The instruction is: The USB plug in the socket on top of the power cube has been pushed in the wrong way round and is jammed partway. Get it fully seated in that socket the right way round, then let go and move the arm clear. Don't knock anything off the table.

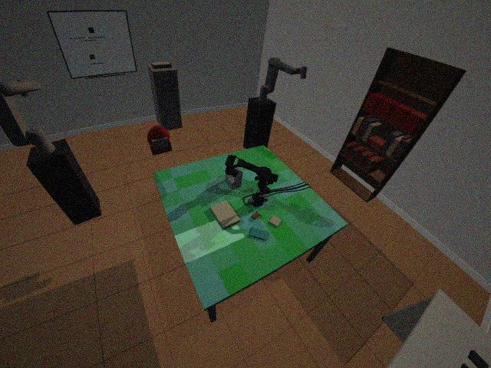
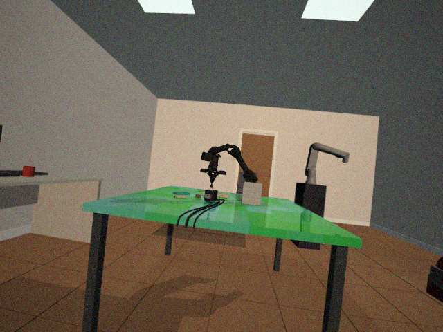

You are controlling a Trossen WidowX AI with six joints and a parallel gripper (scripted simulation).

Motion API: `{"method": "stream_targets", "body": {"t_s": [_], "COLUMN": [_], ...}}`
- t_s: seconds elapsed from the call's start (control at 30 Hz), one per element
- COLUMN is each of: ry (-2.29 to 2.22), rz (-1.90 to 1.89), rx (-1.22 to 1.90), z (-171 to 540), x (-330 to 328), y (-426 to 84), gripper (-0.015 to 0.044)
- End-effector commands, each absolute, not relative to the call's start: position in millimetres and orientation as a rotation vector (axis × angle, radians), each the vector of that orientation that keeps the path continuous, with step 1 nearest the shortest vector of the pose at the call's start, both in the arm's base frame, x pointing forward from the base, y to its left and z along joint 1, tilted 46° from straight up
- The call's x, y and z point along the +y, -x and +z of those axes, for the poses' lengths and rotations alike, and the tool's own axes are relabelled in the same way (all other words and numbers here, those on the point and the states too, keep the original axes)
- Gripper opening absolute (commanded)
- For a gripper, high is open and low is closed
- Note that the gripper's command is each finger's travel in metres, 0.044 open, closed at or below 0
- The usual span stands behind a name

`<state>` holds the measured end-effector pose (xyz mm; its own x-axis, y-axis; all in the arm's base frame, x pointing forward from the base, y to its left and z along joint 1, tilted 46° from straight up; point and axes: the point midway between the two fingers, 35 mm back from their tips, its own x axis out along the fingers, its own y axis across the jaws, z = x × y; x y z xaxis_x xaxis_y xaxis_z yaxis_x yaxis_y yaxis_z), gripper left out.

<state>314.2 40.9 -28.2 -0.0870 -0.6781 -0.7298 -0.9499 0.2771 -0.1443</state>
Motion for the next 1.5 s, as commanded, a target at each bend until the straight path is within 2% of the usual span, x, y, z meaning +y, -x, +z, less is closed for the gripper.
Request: {"method": "stream_targets", "body": {"t_s": [0.0,1.47], "ry": [1.469,1.459], "rz": [0.496,0.532], "rx": [1.832,1.804], "z": [-28.7,-33.9], "x": [41.0,38.7], "y": [-313.8,-314.1], "gripper": [0.0,0.0]}}
